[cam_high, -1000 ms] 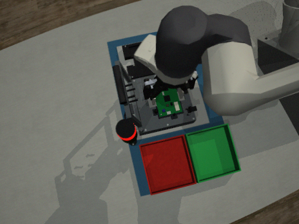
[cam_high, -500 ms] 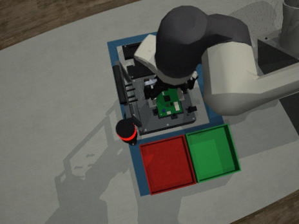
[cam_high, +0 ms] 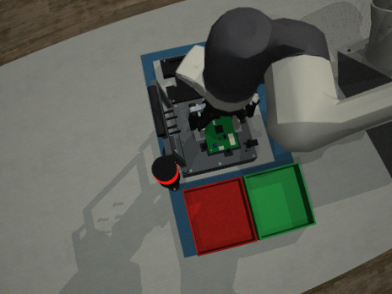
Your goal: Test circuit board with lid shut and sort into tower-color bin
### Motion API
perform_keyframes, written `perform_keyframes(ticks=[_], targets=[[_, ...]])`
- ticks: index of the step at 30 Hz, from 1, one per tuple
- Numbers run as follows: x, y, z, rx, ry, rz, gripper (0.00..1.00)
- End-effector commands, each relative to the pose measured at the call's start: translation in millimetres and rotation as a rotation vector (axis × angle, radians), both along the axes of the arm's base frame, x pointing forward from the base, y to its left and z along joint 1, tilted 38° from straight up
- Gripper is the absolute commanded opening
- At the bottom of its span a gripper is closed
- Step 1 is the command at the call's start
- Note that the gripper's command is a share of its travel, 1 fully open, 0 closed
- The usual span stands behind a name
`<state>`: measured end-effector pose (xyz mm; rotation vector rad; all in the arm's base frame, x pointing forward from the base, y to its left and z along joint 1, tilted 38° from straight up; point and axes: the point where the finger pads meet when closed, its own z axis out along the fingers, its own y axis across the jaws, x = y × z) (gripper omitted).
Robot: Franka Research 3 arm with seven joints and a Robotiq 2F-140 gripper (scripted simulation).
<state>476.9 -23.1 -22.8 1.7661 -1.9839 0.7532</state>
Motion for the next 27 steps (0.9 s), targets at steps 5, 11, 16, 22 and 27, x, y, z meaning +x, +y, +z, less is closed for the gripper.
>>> perform_keyframes(ticks=[5, 11, 16, 22, 27], targets=[[-0.8, 1.7, 2.3, 0.001, 0.001, 0.001, 0.51], [-0.8, 2.2, 2.8, 0.001, 0.001, 0.001, 0.51], [-0.8, 2.2, 2.8, 0.001, 0.001, 0.001, 0.51], [-0.8, 2.2, 2.8, 0.001, 0.001, 0.001, 0.51], [-0.8, 2.2, 2.8, 0.001, 0.001, 0.001, 0.51]])
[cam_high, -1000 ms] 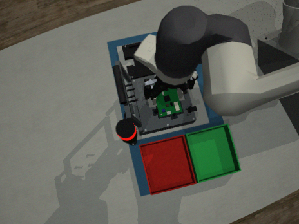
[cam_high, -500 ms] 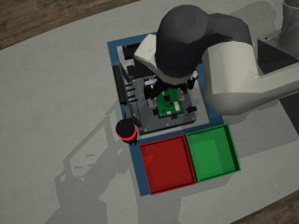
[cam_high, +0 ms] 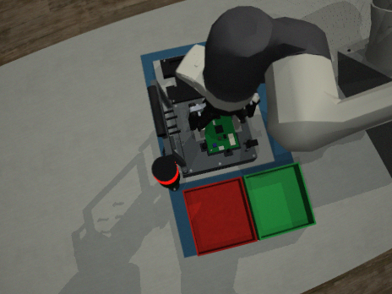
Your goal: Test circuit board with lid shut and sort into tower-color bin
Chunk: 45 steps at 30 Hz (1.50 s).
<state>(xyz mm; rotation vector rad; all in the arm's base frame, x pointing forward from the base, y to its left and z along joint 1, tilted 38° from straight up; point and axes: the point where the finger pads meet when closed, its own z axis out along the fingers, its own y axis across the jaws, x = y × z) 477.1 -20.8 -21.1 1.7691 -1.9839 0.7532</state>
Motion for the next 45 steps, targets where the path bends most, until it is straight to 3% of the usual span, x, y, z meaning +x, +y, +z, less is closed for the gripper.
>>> perform_keyframes(ticks=[1, 45], targets=[[-1.0, 0.0, 1.1, -0.001, 0.001, -0.001, 0.51], [-1.5, 0.3, 2.1, -0.001, 0.001, -0.001, 0.49]])
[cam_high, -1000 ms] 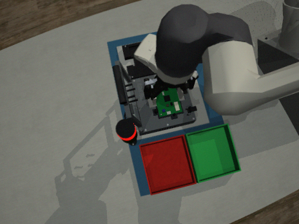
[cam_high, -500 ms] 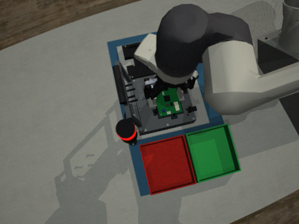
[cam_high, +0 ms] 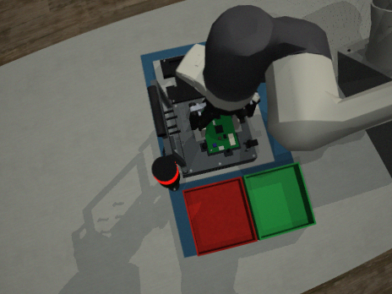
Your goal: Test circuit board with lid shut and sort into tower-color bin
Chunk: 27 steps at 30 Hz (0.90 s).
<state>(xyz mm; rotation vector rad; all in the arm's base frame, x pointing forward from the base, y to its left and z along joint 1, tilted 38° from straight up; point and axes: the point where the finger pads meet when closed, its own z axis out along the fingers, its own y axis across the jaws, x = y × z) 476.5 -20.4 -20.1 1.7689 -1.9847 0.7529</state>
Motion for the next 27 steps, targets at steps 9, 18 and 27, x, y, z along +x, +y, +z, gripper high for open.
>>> perform_keyframes(ticks=[9, 18, 27], targets=[[-1.0, -0.2, 1.2, -0.001, 0.002, 0.0, 0.49], [-1.0, -0.2, 1.2, -0.001, 0.002, 0.0, 0.47], [-1.0, -0.2, 1.2, -0.001, 0.002, 0.0, 0.46]])
